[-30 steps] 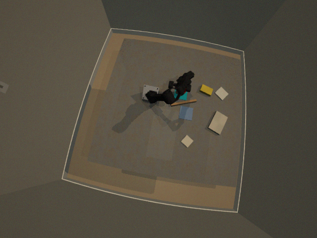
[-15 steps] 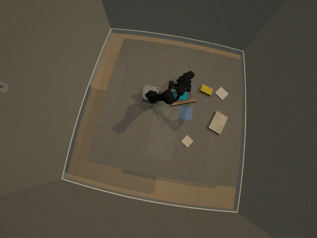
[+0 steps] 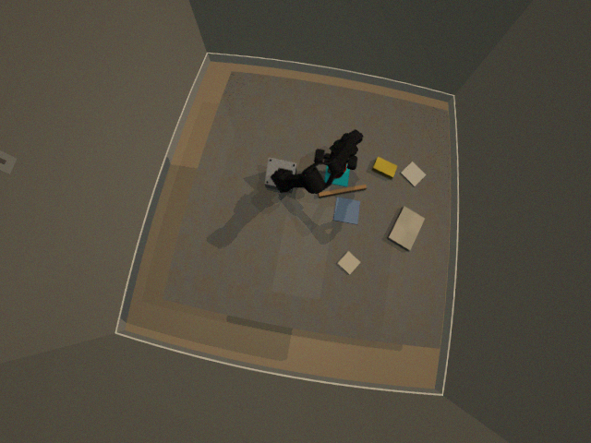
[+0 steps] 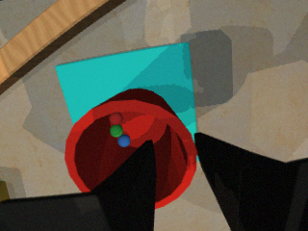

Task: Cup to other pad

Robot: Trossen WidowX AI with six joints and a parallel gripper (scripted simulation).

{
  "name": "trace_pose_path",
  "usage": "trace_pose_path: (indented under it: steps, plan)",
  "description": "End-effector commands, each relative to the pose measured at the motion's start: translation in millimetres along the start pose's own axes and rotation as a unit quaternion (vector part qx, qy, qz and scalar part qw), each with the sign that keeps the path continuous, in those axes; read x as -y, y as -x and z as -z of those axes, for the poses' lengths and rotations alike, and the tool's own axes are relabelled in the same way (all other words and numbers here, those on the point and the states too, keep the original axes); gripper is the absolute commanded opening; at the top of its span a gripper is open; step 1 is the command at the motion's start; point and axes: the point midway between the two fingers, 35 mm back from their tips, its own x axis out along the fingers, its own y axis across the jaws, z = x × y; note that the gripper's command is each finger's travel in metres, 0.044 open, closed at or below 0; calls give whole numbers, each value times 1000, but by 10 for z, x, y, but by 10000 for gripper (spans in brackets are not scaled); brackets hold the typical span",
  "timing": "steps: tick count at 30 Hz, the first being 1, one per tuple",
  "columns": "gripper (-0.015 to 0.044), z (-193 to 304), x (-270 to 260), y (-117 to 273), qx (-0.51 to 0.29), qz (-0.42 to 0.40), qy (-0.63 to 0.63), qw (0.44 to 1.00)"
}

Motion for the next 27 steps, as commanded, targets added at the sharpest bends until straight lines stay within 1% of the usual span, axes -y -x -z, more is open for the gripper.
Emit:
trace_pose_path:
  steps: [1,21,27]
  plan:
    - [128,7,-8,76,-2,0,-2,1000]
    - [128,0,-1,358,-1,0,-1,1000]
    - [285,1,0,317,0,-1,1,1000]
